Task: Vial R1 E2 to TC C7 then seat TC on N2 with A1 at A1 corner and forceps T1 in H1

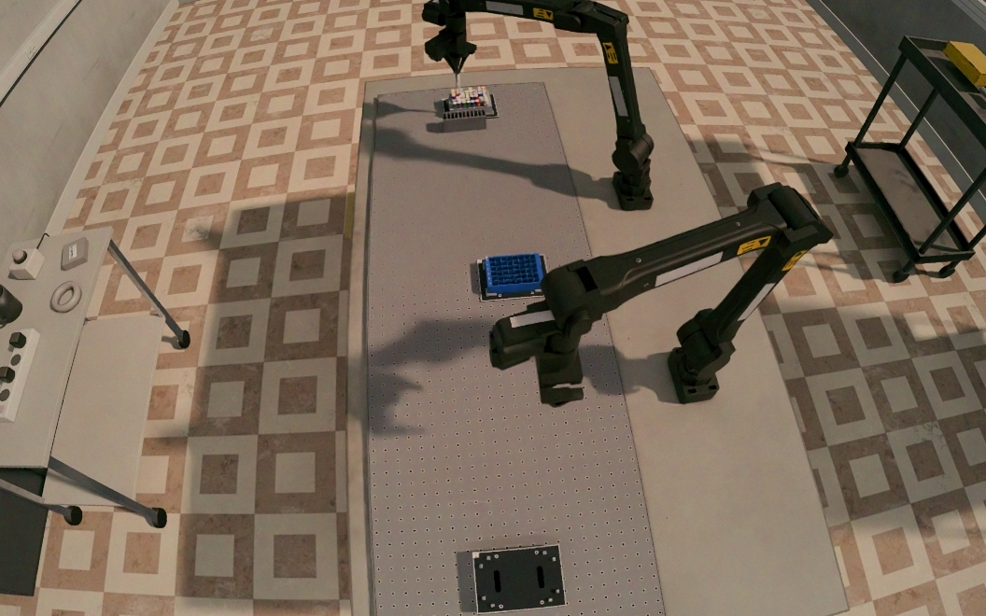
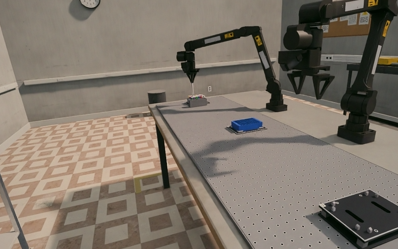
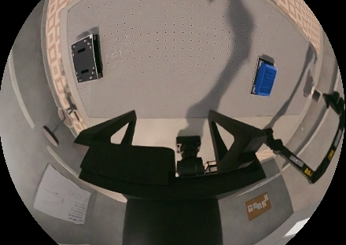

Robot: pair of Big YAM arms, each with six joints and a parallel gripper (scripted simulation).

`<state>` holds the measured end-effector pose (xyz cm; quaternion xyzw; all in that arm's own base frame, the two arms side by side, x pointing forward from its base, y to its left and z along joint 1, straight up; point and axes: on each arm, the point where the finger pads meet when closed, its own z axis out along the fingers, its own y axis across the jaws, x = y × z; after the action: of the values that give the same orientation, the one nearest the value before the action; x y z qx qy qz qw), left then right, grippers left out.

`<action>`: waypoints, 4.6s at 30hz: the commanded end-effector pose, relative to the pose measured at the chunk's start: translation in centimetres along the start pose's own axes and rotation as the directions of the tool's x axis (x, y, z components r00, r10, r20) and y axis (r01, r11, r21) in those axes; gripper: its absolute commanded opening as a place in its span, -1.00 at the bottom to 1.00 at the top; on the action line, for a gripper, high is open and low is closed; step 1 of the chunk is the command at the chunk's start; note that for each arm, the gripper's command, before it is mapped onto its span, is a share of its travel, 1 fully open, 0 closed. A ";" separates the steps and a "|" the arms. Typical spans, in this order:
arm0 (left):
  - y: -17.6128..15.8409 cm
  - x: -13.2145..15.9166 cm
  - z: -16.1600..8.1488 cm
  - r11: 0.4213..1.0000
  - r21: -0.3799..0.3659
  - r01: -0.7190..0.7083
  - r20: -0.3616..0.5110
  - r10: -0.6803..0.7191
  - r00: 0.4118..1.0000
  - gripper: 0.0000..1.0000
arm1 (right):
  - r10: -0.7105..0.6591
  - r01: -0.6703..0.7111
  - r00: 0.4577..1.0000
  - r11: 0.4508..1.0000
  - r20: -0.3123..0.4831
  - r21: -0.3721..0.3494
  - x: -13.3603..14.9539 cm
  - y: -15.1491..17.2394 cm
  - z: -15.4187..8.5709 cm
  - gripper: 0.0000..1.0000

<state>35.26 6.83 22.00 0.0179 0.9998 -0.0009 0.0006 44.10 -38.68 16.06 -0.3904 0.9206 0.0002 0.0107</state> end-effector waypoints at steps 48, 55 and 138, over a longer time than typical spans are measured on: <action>0.3 -0.8 -1.4 1.000 -0.010 0.006 0.034 -0.005 0.999 1.00 | -0.002 0.002 1.000 1.000 -0.002 0.015 0.4 -0.6 1.2 -0.78; 0.3 -0.8 -1.4 1.000 -0.010 0.006 0.034 -0.005 0.999 1.00 | -0.002 0.002 1.000 1.000 -0.003 0.002 0.4 -0.4 2.0 -0.78; 0.3 -0.8 -1.4 1.000 -0.010 0.006 0.034 -0.005 0.999 1.00 | -0.002 0.002 1.000 1.000 -0.002 0.012 0.4 -0.5 2.7 -0.78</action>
<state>35.26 6.83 22.00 0.0179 0.9998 -0.0009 0.0006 44.10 -38.68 13.17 -0.3904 0.9206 0.0006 0.0104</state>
